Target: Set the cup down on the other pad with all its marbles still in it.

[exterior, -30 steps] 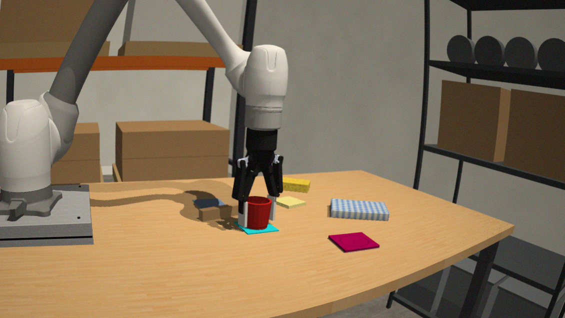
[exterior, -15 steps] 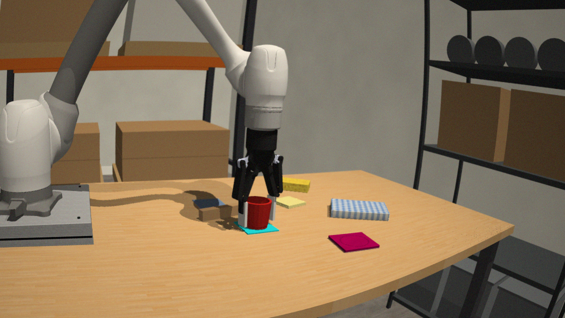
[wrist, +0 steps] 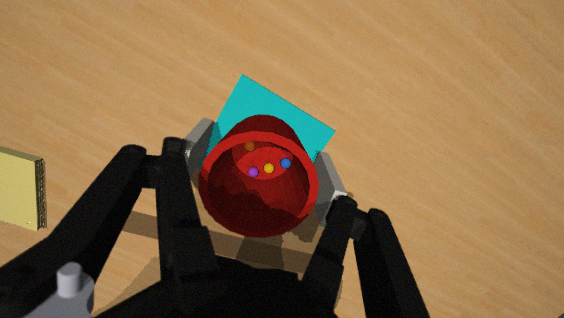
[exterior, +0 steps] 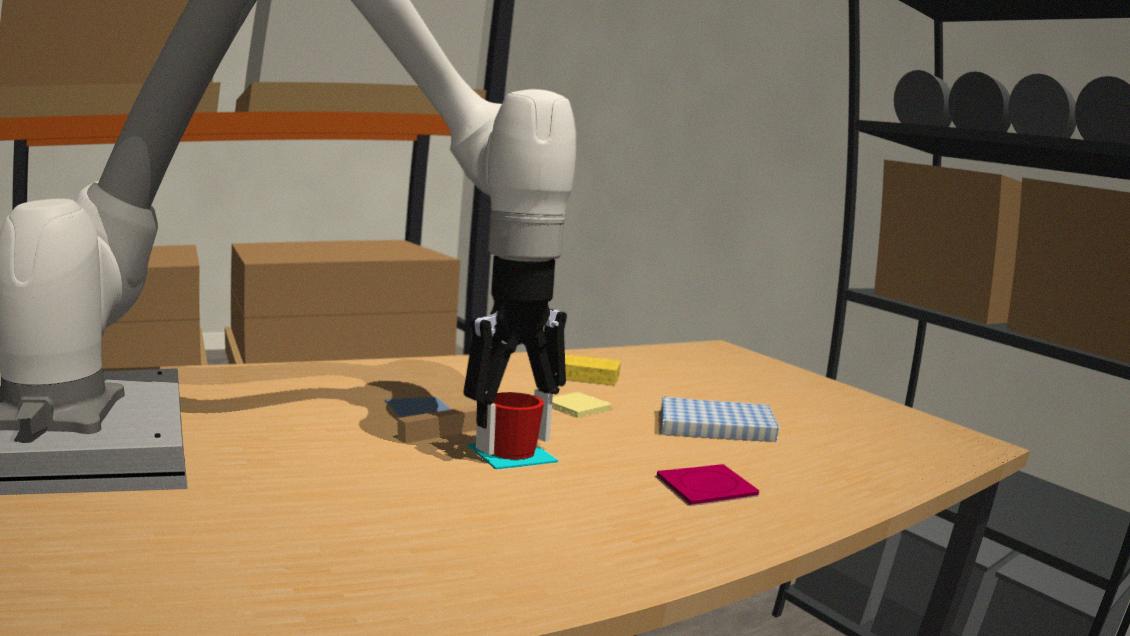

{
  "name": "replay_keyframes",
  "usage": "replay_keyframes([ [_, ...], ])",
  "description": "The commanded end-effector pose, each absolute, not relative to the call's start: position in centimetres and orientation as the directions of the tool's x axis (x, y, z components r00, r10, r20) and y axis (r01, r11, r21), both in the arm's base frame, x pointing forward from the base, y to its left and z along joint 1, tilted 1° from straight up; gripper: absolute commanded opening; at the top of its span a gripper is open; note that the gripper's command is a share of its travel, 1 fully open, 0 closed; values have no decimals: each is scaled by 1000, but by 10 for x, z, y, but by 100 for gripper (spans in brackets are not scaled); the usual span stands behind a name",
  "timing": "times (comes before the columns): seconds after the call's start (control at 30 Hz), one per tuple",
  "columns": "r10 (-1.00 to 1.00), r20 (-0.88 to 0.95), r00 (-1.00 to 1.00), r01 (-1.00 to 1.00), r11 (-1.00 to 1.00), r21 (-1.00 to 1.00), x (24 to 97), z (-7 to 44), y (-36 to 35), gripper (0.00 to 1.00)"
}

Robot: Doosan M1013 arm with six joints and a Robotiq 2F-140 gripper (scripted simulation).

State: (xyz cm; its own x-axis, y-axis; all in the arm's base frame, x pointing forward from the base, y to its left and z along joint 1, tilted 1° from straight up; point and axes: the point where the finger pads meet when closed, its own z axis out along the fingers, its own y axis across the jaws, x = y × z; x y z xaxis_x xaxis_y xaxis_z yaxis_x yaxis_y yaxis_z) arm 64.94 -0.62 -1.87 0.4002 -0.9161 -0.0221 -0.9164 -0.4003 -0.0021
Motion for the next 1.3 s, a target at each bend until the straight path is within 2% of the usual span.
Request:
replay_keyframes([
  [0.0, -915, -23, 402, -916, -402, 2, 647, -22, -7, 59],
  [1.27, -915, -23, 402, -916, -402, 2, 648, 64, -9, 59],
])
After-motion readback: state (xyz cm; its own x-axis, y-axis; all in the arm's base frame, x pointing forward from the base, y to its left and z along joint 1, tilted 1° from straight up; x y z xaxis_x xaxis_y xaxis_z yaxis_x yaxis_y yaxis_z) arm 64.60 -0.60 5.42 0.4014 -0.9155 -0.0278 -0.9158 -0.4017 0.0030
